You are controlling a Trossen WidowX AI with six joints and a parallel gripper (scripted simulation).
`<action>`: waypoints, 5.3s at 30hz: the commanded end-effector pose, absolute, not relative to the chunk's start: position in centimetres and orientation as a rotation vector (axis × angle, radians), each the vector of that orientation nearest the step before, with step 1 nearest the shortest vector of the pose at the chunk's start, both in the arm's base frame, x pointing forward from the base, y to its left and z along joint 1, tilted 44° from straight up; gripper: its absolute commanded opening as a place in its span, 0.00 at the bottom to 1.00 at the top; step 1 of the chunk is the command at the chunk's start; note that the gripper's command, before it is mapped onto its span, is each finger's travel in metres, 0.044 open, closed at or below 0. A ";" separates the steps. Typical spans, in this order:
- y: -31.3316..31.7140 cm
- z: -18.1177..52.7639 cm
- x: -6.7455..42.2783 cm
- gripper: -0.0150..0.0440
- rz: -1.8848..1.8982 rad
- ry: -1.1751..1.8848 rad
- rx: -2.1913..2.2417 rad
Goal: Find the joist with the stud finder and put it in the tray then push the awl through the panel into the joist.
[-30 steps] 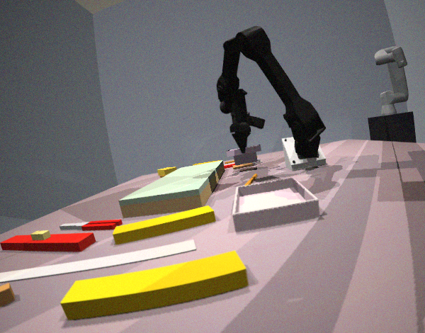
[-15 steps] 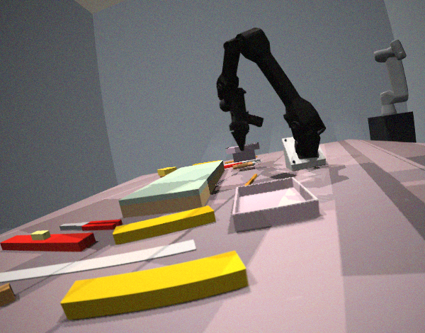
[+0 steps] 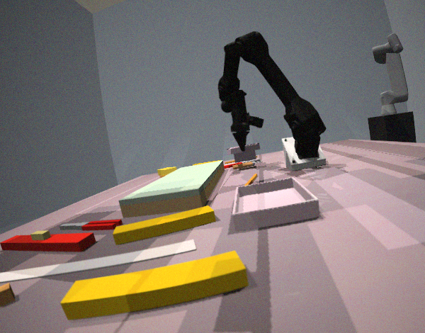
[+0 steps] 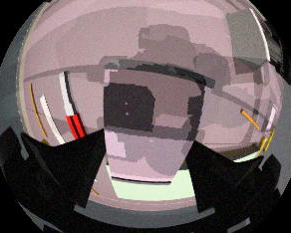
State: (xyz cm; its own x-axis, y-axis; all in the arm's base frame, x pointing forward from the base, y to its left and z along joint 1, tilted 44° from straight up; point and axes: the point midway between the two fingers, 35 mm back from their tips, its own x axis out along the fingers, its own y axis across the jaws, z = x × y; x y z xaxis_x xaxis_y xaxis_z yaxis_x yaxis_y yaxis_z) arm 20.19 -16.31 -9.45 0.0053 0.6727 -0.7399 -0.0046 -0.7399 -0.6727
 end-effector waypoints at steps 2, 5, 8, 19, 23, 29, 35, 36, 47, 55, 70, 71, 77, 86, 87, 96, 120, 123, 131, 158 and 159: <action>-16.5 -9.2 20.2 0.25 1.807 -0.660 -1.812; -16.4 -9.2 20.2 0.25 1.818 -0.649 -1.822; -16.3 -9.1 20.2 0.25 1.829 -0.638 -1.831; -16.1 -9.0 20.2 0.25 1.868 -0.596 -1.867; -16.0 -9.0 20.2 0.25 1.881 -0.580 -1.880; -15.8 -8.9 20.2 0.25 1.900 -0.555 -1.900; -15.7 -8.9 20.1 0.25 1.918 -0.529 -1.921; -15.7 -8.9 20.1 0.25 1.920 -0.525 -1.925; -15.5 -8.8 20.1 0.25 1.947 -0.485 -1.957; -15.3 -8.8 20.1 0.25 1.981 -0.450 -1.983; -15.0 -8.8 20.1 0.25 2.044 -0.372 -2.039; -15.0 -8.7 20.1 0.25 2.047 -0.366 -2.043; -14.9 -8.7 20.1 0.25 2.069 -0.332 -2.067; -14.8 -8.6 20.1 0.25 2.097 -0.279 -2.105; -14.8 -8.6 20.1 0.25 2.099 -0.273 -2.110; -14.6 -8.5 20.1 0.25 2.122 -0.216 -2.149; -14.3 -8.6 20.1 0.25 2.190 -0.112 -2.208; -14.2 -8.6 20.1 0.25 2.204 -0.090 -2.220; -14.0 -8.6 20.1 0.25 2.236 -0.026 -2.255; -13.5 -8.6 20.1 0.25 2.282 0.114 -2.334; -13.5 -8.7 20.1 0.25 2.282 0.112 -2.334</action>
